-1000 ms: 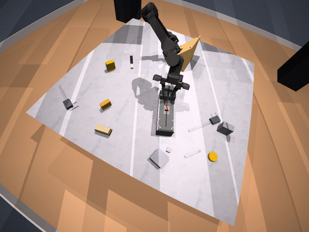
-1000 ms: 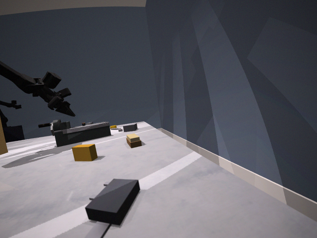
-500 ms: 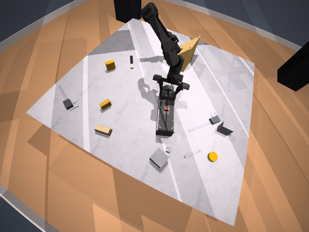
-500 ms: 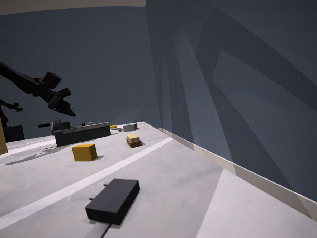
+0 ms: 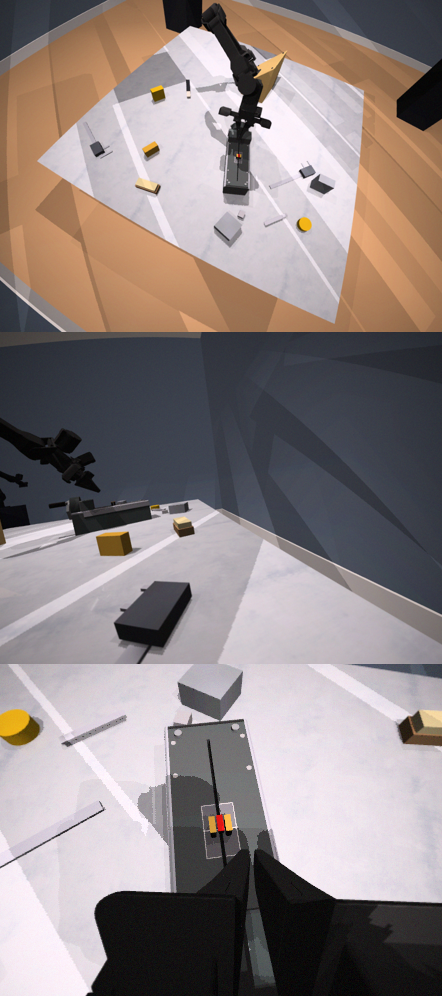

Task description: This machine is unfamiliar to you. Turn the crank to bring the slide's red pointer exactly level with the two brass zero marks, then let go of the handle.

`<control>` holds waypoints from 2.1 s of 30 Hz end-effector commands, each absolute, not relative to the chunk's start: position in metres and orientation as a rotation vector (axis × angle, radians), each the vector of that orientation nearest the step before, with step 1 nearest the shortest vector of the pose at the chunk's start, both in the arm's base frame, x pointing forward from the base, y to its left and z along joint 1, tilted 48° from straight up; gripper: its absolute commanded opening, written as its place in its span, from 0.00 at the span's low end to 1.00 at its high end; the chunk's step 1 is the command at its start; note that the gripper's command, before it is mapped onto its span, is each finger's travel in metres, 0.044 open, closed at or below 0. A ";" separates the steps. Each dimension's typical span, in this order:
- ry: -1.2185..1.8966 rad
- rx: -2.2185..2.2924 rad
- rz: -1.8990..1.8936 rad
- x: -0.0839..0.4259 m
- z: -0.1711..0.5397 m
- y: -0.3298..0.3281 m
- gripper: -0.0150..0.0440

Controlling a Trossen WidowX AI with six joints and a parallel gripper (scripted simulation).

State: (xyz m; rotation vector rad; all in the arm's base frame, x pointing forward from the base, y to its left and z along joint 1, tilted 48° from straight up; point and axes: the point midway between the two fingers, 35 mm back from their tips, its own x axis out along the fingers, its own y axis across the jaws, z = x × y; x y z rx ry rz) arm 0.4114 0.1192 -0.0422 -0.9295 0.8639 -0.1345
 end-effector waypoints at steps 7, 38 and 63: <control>0.864 -0.929 -0.134 0.411 -0.042 0.119 0.25; 0.864 -0.929 -0.134 0.411 -0.042 0.119 0.73; 0.864 -0.929 -0.134 0.411 -0.042 0.119 0.25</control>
